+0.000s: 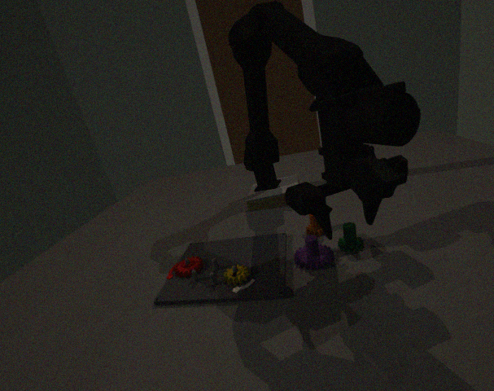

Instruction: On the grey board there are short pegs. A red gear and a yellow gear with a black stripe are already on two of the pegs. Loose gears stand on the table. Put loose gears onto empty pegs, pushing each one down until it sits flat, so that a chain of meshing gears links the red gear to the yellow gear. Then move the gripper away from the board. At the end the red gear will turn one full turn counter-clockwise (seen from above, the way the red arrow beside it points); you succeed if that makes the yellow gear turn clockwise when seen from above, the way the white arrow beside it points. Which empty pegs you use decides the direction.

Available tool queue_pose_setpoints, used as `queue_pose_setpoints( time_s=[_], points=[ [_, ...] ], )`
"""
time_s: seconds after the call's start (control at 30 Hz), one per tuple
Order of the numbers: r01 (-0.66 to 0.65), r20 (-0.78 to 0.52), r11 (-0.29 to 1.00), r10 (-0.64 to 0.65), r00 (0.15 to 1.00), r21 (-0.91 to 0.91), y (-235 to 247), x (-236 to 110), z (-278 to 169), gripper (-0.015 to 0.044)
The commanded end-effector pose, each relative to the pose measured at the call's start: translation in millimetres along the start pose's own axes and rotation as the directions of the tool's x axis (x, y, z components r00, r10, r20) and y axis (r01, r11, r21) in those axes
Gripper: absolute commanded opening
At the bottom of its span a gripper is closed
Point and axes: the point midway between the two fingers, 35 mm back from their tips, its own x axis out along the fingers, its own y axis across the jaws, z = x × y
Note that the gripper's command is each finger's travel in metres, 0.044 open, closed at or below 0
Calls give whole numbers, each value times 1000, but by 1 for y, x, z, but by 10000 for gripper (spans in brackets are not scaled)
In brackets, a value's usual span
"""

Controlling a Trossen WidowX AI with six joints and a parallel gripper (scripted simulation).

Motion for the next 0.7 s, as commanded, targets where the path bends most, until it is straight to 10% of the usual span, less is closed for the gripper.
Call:
queue_pose_setpoints(
  time_s=[0.0,0.27,0.67],
  points=[
    [3,1,1000,-3,1000,0,-1,1,0,282],
    [3,1,1000,-3,1000,0,-1,1,0,72],
    [4,7,1000,-4,1000,-4,-1,0,1,0]
  ],
)
